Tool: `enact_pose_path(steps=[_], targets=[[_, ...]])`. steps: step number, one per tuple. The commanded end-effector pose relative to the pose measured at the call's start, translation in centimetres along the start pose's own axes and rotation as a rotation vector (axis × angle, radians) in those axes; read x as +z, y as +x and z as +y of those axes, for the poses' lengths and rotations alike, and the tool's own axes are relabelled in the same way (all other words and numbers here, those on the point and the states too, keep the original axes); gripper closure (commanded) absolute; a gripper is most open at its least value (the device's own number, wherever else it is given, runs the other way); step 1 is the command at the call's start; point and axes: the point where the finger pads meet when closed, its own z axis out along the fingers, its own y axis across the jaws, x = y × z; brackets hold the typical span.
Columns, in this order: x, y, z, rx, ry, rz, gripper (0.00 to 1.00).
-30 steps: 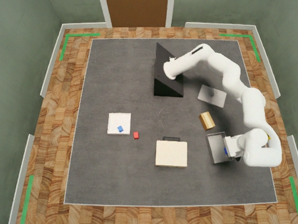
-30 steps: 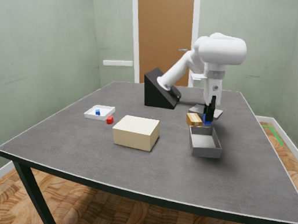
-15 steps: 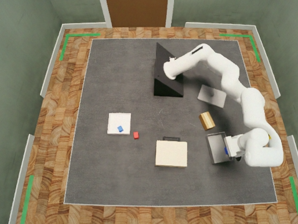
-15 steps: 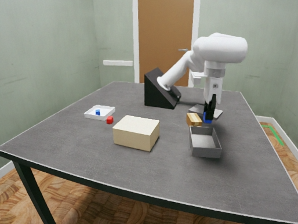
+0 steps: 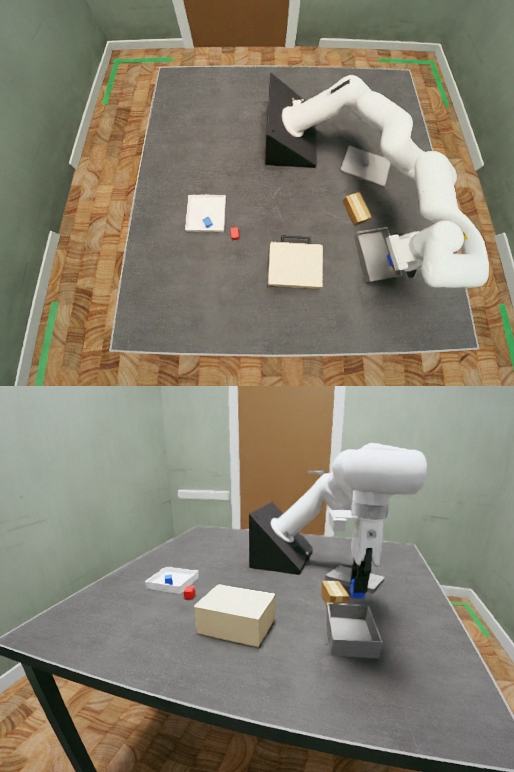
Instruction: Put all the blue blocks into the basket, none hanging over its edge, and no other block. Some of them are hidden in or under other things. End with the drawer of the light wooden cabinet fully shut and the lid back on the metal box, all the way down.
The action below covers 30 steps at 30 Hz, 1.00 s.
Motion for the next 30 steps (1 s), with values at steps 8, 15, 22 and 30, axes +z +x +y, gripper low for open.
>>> enact_pose_path(steps=[8, 15, 22, 30], targets=[[-1.6, 13.8, -1.1, 0.255, 0.011, 0.069, 1.0], [-2.1, 20.9, 2.4, 0.629, 0.015, 0.07, 1.0], [-1.6, 28.2, 7.0, 0.925, 0.002, 0.003, 1.0], [-1.2, 35.5, 11.4, 0.935, 0.002, -0.001, 1.0]])
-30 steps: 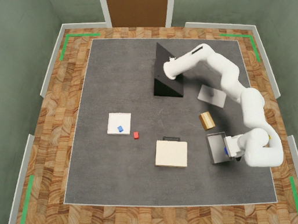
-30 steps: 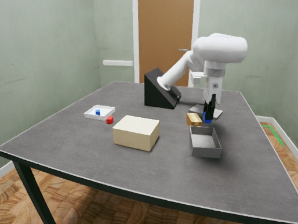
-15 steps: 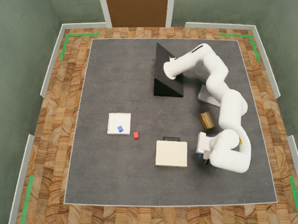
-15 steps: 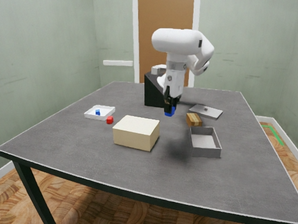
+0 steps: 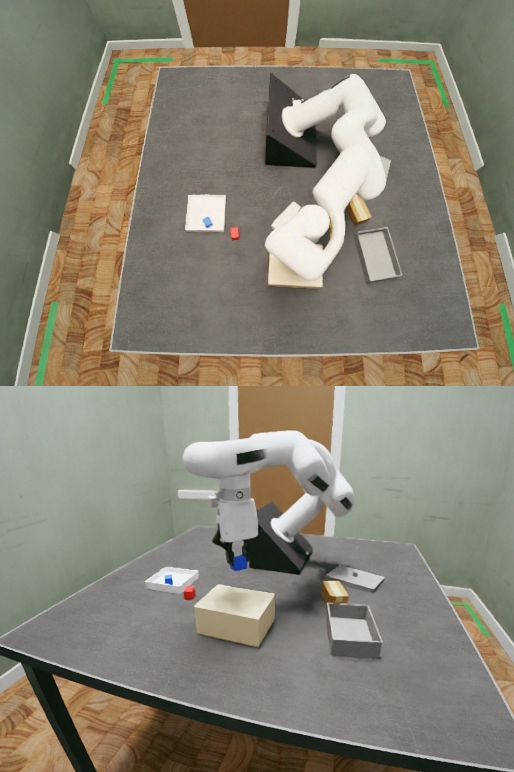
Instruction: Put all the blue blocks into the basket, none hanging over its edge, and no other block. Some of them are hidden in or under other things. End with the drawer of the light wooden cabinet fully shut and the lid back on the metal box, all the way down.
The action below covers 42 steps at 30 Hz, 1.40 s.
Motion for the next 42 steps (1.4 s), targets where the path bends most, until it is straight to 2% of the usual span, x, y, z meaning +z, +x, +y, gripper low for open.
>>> enact_pose_path(steps=[1, 9, 11, 12, 16, 26, 28, 29, 36, 42], targets=[[0.1, 6.3, -2.9, 0.016, 0.022, -0.016, 1.0], [0.6, 15.8, -6.6, 0.016, 0.022, -0.016, 1.0], [0.6, 15.8, -6.6, 0.016, 0.022, -0.016, 1.0], [0.8, 19.1, -7.8, 0.016, 0.022, -0.016, 1.0], [1.0, 22.3, -9.1, 0.016, 0.022, -0.016, 1.0], [1.3, 32.8, -13.8, 0.016, 0.022, -0.016, 1.0], [1.3, 32.8, -13.8, 0.016, 0.022, -0.016, 1.0], [1.4, 35.0, -15.5, 0.016, 0.022, -0.016, 1.0], [1.4, 35.0, -15.5, 0.02, 0.138, 0.004, 1.0], [1.4, 35.0, -15.5, 0.019, 0.17, 0.013, 1.0]])
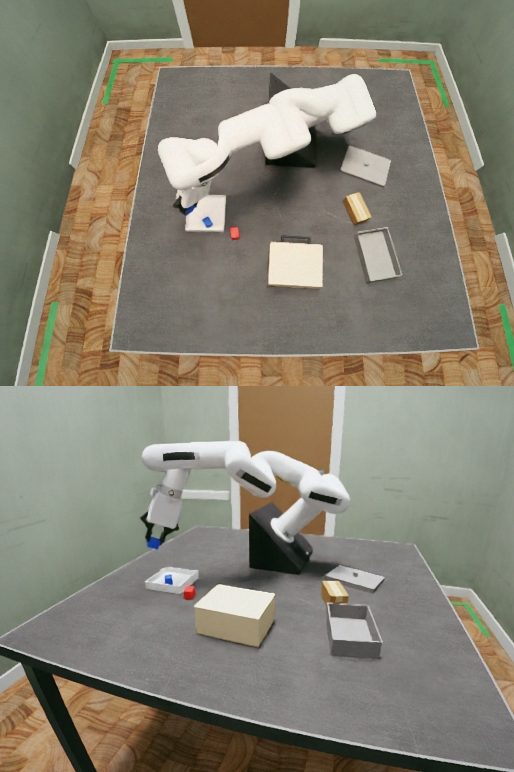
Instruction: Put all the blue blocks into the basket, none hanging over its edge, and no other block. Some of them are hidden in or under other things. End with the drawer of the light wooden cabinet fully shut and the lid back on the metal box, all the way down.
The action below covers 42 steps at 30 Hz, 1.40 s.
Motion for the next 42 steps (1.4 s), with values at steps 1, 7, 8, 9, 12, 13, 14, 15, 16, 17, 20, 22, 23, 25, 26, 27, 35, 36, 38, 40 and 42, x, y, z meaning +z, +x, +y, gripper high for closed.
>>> enact_pose_path(steps=[1, 7, 8, 9, 12, 13, 14, 15, 16, 17, 20, 22, 23, 25, 26, 27, 35, 36, 38, 40, 42], targets=[[-0.1, 0.1, -0.3, -0.003, -0.27, -0.052, 1.0], [-0.1, 0.1, -0.3, -0.004, -0.267, -0.05, 1.0], [-0.1, 0.1, -0.3, -0.004, -0.267, -0.05, 1.0], [-0.1, 0.1, -0.3, -0.004, -0.267, -0.05, 1.0], [-0.1, 0.1, -0.3, -0.004, -0.266, -0.05, 1.0], [-0.1, 0.1, -0.3, -0.004, -0.266, -0.05, 1.0], [-0.1, 0.1, -0.3, -0.004, -0.266, -0.05, 1.0], [-0.1, 0.1, -0.3, -0.004, -0.266, -0.05, 1.0], [-0.1, 0.1, -0.3, -0.004, -0.266, -0.05, 1.0], [-0.1, 0.1, -0.3, -0.004, -0.266, -0.05, 1.0], [0.0, 0.1, -0.3, -0.004, -0.266, -0.05, 1.0], [0.0, 0.1, -0.3, -0.005, -0.267, -0.05, 1.0], [0.0, 0.1, -0.3, -0.005, -0.267, -0.05, 1.0], [0.1, 0.1, -0.2, -0.005, -0.267, -0.05, 1.0], [0.1, 0.1, -0.2, -0.005, -0.267, -0.05, 1.0], [0.1, 0.1, -0.2, -0.005, -0.267, -0.05, 1.0], [0.6, 0.1, 0.0, -0.005, -0.269, -0.05, 1.0], [0.6, 0.1, 0.0, -0.005, -0.269, -0.05, 1.0], [0.7, 0.1, 0.0, -0.005, -0.271, -0.05, 1.0], [0.8, 0.1, 0.1, -0.005, -0.272, -0.05, 1.0], [1.0, 0.0, 0.2, -0.005, -0.272, -0.051, 1.0]])
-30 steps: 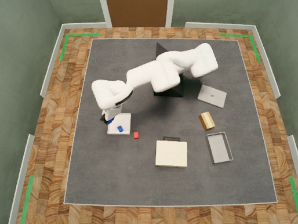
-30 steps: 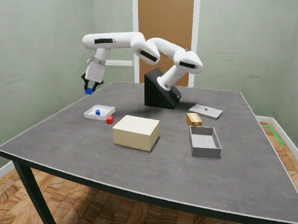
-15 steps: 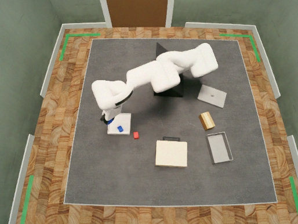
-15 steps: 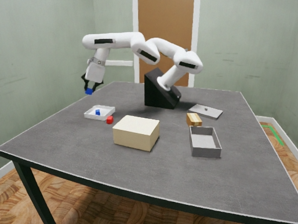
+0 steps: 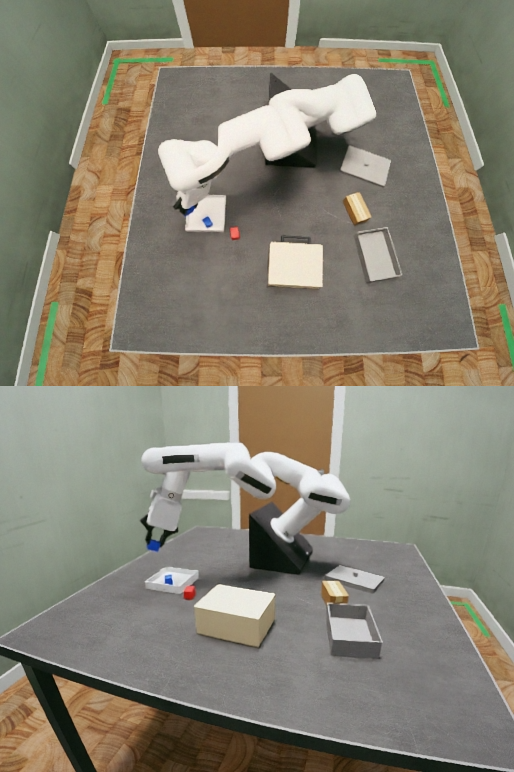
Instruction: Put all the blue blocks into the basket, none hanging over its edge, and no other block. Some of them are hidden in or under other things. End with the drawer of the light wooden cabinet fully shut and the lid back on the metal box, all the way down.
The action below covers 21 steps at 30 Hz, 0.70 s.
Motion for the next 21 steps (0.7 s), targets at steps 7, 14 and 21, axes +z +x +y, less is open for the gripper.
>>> enact_pose_path(steps=[7, 14, 21], targets=[[0.9, -0.1, 0.2, -0.001, -0.273, -0.056, 1.0], [1.5, -0.1, 0.5, -0.001, -0.279, -0.057, 1.0], [2.6, -0.2, 1.0, -0.001, -0.283, -0.057, 1.0]])
